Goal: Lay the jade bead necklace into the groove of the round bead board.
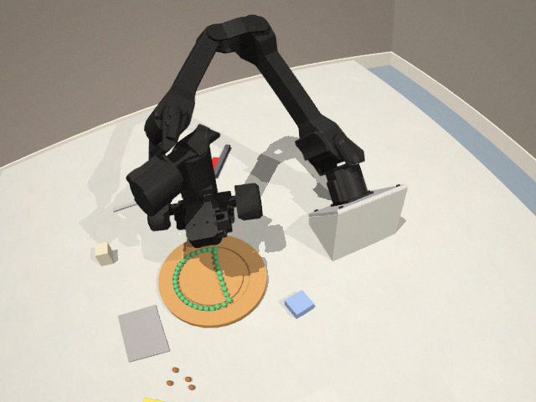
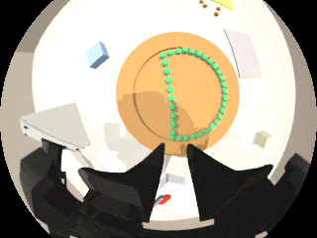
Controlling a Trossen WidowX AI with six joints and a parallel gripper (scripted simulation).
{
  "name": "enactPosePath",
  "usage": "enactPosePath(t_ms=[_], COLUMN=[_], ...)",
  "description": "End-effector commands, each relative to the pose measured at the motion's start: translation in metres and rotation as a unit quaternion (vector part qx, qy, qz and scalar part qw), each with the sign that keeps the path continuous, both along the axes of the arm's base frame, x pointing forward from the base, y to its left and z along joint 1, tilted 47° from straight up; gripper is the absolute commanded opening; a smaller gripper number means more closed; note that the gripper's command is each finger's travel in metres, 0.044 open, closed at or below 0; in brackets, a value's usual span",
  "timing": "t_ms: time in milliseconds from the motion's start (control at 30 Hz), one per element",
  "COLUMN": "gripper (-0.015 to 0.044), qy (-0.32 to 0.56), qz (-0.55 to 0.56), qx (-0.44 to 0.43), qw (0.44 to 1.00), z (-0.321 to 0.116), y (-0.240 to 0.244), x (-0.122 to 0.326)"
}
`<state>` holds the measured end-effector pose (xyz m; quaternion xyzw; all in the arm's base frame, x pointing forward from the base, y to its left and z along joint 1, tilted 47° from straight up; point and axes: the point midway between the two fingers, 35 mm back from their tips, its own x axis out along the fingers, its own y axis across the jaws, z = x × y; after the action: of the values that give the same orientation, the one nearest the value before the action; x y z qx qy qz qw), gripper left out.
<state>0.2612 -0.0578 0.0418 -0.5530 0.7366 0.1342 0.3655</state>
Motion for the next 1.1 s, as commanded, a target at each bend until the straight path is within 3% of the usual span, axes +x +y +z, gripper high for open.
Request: enactPosePath(t_ms=[0,1067], gripper=[0.012,0.012], qy=[0.009,0.009], qz=[0.006,0.006], qx=[0.004,0.003], qw=[1.0,1.0], z=[-0.002,-0.028], y=[0.0,-0.028], x=[-0.001,-0.006])
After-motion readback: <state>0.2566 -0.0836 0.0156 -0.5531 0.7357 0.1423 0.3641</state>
